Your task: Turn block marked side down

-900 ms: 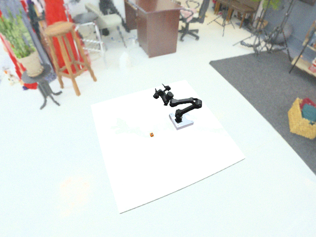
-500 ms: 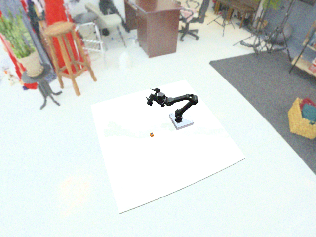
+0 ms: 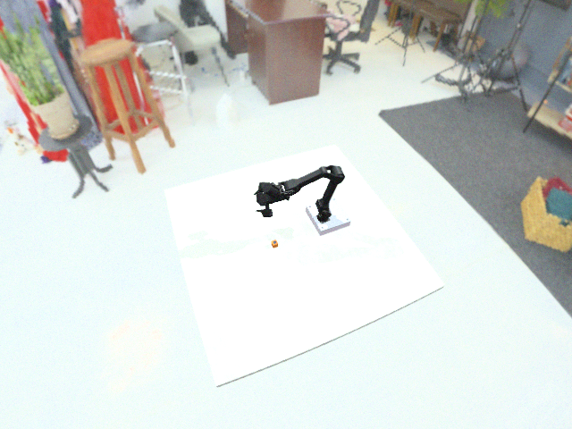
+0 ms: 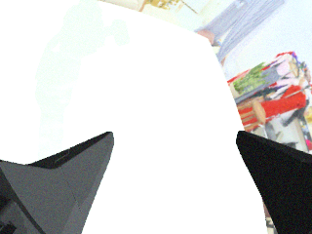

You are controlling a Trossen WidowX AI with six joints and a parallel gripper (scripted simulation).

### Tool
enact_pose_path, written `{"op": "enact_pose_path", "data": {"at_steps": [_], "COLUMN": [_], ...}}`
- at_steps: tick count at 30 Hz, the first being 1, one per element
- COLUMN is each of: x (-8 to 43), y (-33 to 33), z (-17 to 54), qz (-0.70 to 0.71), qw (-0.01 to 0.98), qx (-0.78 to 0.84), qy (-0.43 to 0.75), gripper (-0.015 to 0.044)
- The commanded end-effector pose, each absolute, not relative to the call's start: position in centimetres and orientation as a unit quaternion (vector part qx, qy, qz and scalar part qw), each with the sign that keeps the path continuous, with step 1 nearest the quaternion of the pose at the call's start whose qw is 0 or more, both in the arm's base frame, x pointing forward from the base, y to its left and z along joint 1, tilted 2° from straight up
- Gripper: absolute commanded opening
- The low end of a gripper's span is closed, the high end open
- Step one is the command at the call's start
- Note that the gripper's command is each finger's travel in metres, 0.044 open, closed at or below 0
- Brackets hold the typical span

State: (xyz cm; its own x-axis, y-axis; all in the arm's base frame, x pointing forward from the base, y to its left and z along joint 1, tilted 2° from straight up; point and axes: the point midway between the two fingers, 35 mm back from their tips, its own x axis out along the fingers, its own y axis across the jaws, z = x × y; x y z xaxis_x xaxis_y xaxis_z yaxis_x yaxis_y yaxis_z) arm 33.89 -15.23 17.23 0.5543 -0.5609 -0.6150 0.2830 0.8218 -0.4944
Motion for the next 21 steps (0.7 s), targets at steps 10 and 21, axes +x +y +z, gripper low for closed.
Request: {"op": "enact_pose_path", "data": {"at_steps": [10, 21], "x": [33.4, 32.8], "y": [0.5, 1.3], "z": [8.8, 8.5], "qz": [-0.024, -0.017], "qw": [0.737, 0.715], "qx": [0.026, 0.040], "qy": [0.675, 0.698], "gripper": [0.0440, 0.0440]}}
